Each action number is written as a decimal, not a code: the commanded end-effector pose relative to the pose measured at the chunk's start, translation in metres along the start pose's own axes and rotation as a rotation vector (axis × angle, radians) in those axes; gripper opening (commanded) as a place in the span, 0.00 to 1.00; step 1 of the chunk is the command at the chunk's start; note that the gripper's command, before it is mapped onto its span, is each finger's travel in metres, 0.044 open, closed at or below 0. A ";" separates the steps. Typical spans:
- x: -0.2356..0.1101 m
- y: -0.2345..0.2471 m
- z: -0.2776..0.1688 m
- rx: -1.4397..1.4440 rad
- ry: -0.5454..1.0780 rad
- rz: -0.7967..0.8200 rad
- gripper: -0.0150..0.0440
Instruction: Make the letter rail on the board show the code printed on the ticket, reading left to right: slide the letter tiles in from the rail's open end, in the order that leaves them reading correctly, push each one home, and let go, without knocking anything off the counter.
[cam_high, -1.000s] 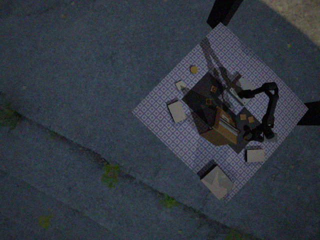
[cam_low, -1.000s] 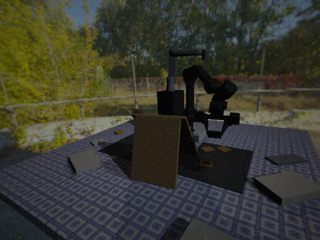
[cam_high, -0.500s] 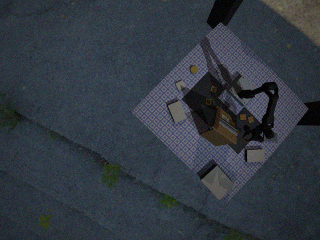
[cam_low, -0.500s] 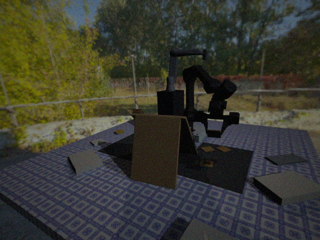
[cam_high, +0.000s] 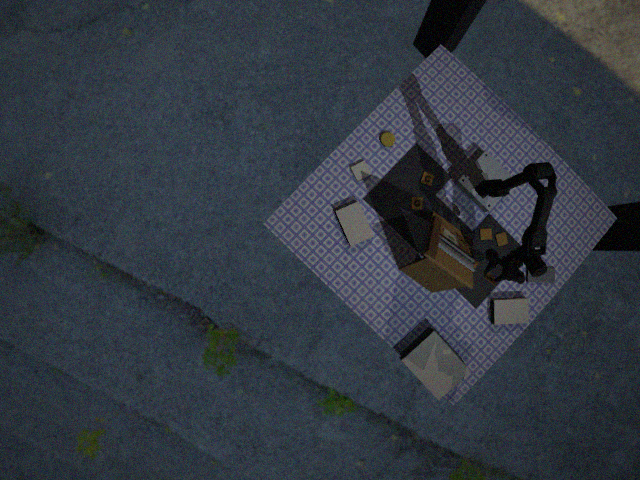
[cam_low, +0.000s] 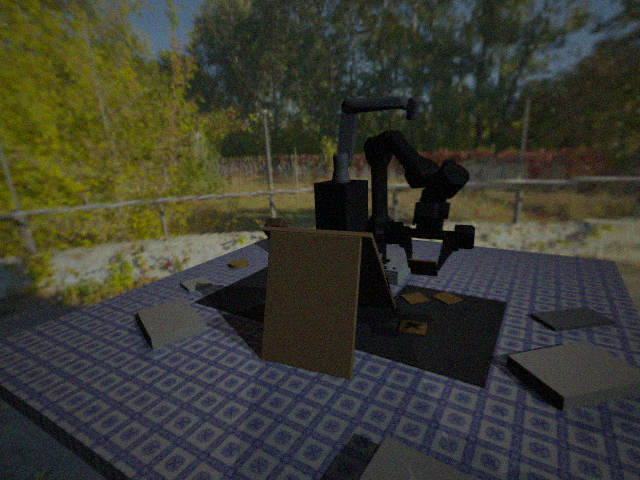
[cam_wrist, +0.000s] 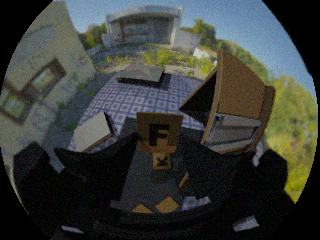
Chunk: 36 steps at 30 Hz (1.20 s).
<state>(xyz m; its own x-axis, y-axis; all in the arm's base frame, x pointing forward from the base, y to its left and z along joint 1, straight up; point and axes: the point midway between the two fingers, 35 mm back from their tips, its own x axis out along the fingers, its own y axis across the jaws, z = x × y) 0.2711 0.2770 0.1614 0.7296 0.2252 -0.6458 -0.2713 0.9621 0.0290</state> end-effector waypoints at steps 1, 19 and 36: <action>0.001 -0.004 -0.004 -0.006 0.007 0.001 0.25; 0.001 -0.013 -0.004 -0.006 0.007 0.000 0.25; 0.001 -0.022 -0.003 -0.007 0.007 0.000 0.25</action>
<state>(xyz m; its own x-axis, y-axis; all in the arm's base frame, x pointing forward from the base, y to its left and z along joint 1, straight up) 0.2759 0.2586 0.1603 0.7294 0.2231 -0.6467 -0.2716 0.9621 0.0256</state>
